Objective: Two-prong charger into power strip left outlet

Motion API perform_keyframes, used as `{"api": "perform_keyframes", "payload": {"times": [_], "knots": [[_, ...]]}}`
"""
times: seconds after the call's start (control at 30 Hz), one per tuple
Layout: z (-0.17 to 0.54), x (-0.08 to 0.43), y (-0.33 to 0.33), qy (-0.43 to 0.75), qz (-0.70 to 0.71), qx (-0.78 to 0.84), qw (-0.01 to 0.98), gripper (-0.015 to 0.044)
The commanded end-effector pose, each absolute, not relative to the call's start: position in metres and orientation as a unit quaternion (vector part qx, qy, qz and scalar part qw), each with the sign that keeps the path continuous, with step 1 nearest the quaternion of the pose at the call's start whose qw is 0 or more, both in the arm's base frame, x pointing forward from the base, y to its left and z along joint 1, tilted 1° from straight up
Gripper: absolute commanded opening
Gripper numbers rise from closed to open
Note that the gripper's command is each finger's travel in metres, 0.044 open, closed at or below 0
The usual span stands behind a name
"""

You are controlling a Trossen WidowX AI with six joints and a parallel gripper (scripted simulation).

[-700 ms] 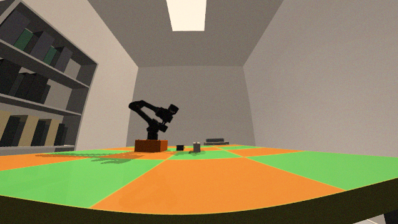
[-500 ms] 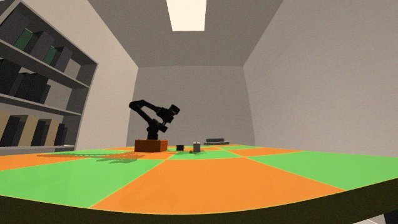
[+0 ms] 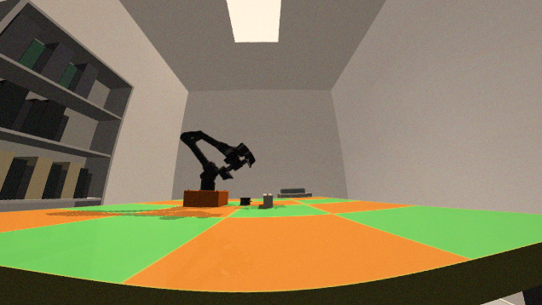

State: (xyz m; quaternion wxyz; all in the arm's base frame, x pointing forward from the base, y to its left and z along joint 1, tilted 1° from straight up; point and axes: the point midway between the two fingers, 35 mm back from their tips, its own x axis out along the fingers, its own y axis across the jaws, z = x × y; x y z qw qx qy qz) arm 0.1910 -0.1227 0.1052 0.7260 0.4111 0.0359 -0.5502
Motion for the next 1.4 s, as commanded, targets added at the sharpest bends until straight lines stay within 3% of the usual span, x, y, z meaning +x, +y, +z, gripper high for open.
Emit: {"api": "perform_keyframes", "payload": {"times": [0.0,0.63,1.37], "knots": [[0.097,0.2,-0.111,0.108,-0.533,0.39,0.743,0.044],[0.059,0.219,-0.049,0.406,-0.405,0.284,0.768,0.044],[0.035,0.213,0.026,0.651,-0.208,0.186,0.706,0.044]]}}
